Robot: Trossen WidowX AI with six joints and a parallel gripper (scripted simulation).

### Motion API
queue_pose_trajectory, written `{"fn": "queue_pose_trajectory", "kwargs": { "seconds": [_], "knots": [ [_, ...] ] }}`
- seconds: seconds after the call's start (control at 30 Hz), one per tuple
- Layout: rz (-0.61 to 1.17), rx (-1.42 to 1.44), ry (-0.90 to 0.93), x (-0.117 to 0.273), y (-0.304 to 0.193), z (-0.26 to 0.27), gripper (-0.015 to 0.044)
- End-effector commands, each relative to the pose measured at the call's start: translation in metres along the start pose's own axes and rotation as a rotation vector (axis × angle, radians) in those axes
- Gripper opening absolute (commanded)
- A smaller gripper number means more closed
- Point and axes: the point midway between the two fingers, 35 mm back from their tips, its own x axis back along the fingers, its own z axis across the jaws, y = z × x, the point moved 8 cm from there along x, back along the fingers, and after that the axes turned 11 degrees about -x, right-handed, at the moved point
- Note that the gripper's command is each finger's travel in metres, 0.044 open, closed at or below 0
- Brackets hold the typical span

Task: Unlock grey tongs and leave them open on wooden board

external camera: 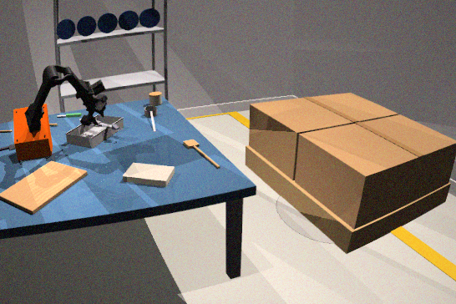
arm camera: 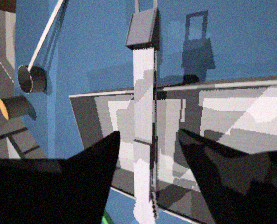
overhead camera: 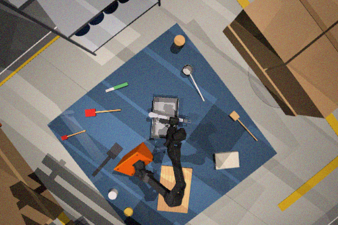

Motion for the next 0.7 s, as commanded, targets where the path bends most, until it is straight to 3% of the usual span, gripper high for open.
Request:
{"fn": "queue_pose_trajectory", "kwargs": {
  "seconds": [0.0,0.67],
  "knots": [
    [0.001,0.002,0.007,-0.005,0.001,0.003,0.026],
    [0.0,0.002,0.007,-0.037,0.002,0.004,0.026]
  ]
}}
